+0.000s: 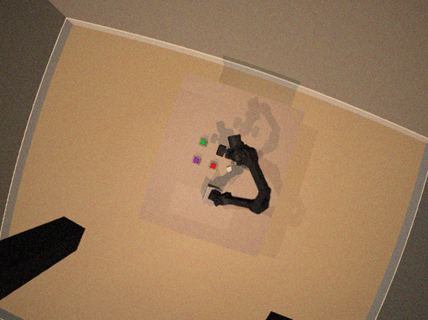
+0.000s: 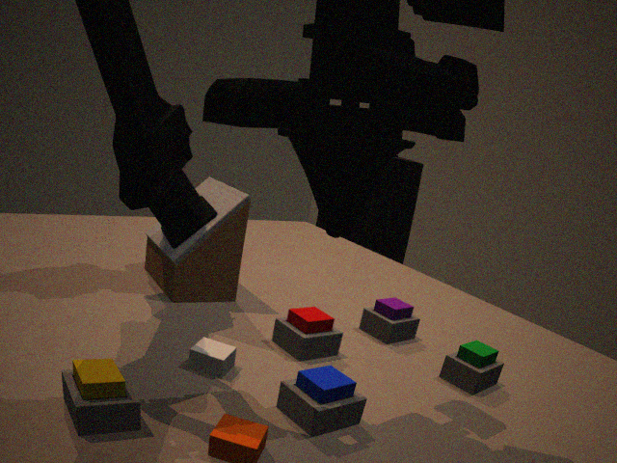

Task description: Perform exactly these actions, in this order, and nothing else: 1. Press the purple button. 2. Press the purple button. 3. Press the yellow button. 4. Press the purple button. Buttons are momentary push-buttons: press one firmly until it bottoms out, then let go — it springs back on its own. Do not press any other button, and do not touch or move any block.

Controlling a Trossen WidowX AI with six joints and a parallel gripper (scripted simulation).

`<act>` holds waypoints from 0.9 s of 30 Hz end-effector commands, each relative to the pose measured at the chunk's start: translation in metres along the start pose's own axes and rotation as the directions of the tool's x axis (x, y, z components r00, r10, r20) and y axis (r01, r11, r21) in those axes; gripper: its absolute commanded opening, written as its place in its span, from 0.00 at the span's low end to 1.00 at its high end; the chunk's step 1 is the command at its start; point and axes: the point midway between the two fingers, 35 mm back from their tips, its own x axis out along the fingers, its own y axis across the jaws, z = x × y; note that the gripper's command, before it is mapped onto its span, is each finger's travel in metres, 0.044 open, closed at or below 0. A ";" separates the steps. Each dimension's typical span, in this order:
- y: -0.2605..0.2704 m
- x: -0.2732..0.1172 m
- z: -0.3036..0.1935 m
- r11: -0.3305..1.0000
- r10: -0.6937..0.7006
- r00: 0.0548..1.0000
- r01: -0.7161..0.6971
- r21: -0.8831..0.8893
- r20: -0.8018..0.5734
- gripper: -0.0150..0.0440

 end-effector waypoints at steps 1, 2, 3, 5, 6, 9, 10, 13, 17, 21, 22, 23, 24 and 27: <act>-0.071 0.001 -0.002 0.999 -0.041 0.999 0.041 -0.022 0.001 0.29; -0.088 0.001 -0.004 0.998 -0.052 0.999 0.052 -0.025 0.000 0.29; -0.104 0.001 -0.007 0.998 -0.064 0.998 0.064 -0.027 -0.001 0.29; -0.133 0.001 -0.015 0.996 -0.088 0.996 0.088 -0.031 -0.007 0.29; -0.143 0.001 -0.019 0.995 -0.097 0.995 0.097 -0.033 -0.010 0.29; -0.157 0.001 -0.024 0.993 -0.111 0.994 0.111 -0.036 -0.015 0.29; -0.158 0.001 -0.025 0.993 -0.112 0.994 0.111 -0.036 -0.015 0.29; -0.158 0.001 -0.025 0.993 -0.112 0.994 0.111 -0.036 -0.015 0.29; -0.160 0.024 -0.023 0.993 -0.110 0.994 0.109 -0.035 -0.015 0.29; -0.165 0.062 -0.026 0.993 -0.115 0.993 0.114 -0.034 -0.014 0.29; -0.165 0.062 -0.026 0.993 -0.115 0.993 0.114 -0.034 -0.014 0.29; -0.165 0.062 -0.026 0.993 -0.115 0.993 0.114 -0.034 -0.014 0.29; -0.165 0.062 -0.026 0.993 -0.115 0.993 0.114 -0.034 -0.014 0.29; -0.165 0.063 -0.026 0.993 -0.115 0.993 0.114 -0.034 -0.014 0.29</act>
